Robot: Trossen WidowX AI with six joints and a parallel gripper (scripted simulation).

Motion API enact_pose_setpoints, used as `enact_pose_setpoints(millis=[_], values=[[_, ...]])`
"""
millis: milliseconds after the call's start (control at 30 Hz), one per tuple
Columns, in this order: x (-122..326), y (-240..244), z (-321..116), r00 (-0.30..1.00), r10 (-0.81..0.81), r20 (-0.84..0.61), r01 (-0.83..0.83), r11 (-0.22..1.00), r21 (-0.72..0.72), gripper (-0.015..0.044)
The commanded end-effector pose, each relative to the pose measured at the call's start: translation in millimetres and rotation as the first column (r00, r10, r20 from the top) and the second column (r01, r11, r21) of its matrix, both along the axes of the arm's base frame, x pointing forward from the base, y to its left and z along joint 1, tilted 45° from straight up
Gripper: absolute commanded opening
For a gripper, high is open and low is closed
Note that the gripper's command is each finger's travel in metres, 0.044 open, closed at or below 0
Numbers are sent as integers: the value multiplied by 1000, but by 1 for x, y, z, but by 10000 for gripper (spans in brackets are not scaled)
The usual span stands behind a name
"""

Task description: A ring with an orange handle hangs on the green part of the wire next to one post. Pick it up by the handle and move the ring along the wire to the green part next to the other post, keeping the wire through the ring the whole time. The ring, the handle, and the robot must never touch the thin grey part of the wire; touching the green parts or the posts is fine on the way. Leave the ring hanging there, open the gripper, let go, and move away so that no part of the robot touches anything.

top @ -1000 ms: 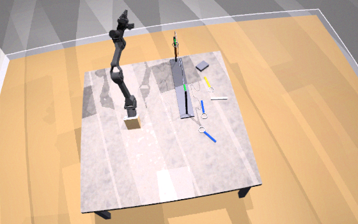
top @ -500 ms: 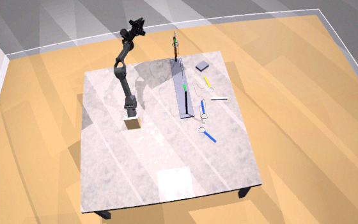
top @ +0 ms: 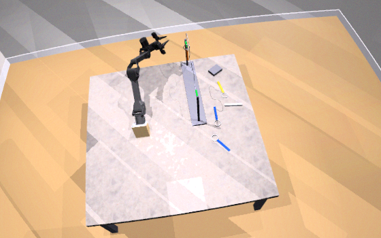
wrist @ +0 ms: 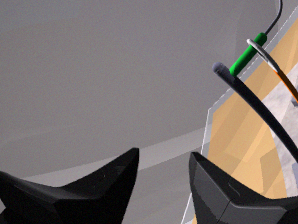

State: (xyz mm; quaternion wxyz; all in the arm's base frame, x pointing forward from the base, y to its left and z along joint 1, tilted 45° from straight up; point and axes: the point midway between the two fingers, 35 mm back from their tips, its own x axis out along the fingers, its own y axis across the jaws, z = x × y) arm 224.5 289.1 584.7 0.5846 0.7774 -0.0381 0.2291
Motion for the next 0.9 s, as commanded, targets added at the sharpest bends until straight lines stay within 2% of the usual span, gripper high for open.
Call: enact_pose_setpoints(millis=[0,167,333,400,633,867], values=[[18,42,-58,990,-130,-62,108,954,-281,160],[31,77,-122,960,-273,-67,187,797,-575,160],[38,103,-191,916,-401,-8,220,520,-826,160],[38,106,-200,910,-414,4,221,476,-851,160],[39,105,-199,910,-415,4,221,476,-851,160],[83,75,-165,909,-416,10,227,476,-849,160]])
